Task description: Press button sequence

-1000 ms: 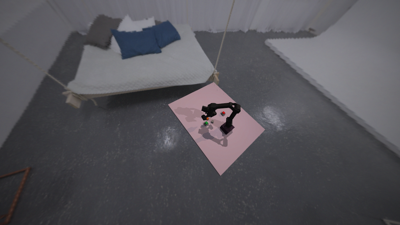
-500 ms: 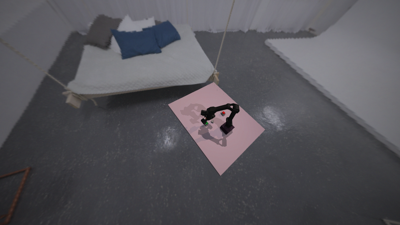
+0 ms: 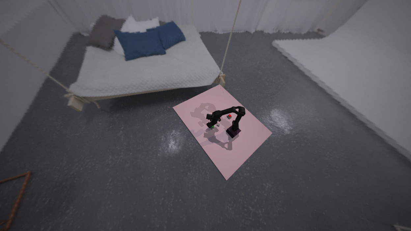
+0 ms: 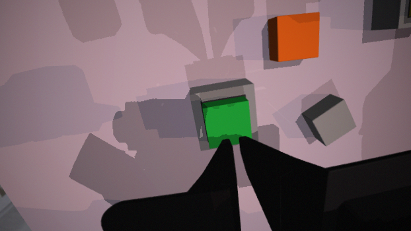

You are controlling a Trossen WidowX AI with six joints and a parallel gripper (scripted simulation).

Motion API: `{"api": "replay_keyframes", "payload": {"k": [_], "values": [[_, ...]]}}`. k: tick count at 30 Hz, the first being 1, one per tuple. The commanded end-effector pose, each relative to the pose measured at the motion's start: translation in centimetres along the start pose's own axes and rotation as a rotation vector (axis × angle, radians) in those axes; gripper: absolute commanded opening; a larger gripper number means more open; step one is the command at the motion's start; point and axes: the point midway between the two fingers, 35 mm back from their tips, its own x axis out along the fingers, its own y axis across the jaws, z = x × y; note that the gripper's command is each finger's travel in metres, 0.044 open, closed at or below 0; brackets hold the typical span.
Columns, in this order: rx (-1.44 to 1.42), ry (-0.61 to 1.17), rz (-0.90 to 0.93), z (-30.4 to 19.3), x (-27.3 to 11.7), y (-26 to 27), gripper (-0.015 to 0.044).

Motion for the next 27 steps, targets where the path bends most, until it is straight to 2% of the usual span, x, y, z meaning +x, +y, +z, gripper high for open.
{"api": "replay_keyframes", "payload": {"k": [1, 27], "values": [[-0.003, -0.005, -0.002, 0.1, 0.0, 0.0, 0.0020], [-0.003, -0.004, -0.002, 0.1, 3.3, 0.0, 0.0020]]}}
